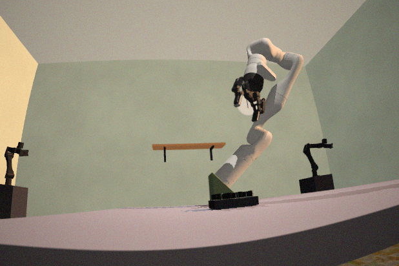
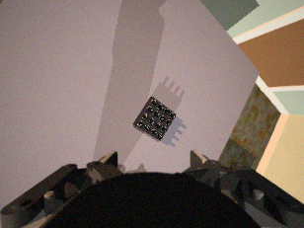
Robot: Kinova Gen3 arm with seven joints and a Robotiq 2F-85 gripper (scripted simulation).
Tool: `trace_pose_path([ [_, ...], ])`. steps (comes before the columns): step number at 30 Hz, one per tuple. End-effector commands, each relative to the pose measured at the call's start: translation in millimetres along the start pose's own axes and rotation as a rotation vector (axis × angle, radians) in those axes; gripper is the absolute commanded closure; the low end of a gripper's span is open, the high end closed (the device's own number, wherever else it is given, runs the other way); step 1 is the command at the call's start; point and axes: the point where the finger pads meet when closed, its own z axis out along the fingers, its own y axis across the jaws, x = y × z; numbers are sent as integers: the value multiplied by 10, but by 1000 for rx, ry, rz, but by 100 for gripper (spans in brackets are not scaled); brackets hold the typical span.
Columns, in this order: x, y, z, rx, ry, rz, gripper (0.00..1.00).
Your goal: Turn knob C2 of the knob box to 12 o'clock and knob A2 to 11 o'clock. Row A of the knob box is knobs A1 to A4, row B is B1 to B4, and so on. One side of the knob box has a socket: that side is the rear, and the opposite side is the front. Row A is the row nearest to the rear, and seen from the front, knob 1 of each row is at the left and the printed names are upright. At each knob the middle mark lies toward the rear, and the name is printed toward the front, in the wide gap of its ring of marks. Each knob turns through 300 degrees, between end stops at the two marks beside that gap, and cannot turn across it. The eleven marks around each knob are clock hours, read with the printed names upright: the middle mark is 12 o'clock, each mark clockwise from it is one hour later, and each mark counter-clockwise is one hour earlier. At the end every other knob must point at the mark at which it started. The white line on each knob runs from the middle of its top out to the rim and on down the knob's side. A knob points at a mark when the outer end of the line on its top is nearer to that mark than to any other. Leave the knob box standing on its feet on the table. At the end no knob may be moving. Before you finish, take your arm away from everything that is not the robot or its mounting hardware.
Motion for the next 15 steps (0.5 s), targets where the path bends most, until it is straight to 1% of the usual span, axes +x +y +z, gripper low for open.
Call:
trace_pose_path([
  [1,-39,93,396,86,-10,66,0],
  [11,17,224,1198,229,6,292,0],
  [13,17,224,1198,229,6,292,0],
  [15,22,232,1389,262,7,345,0],
])
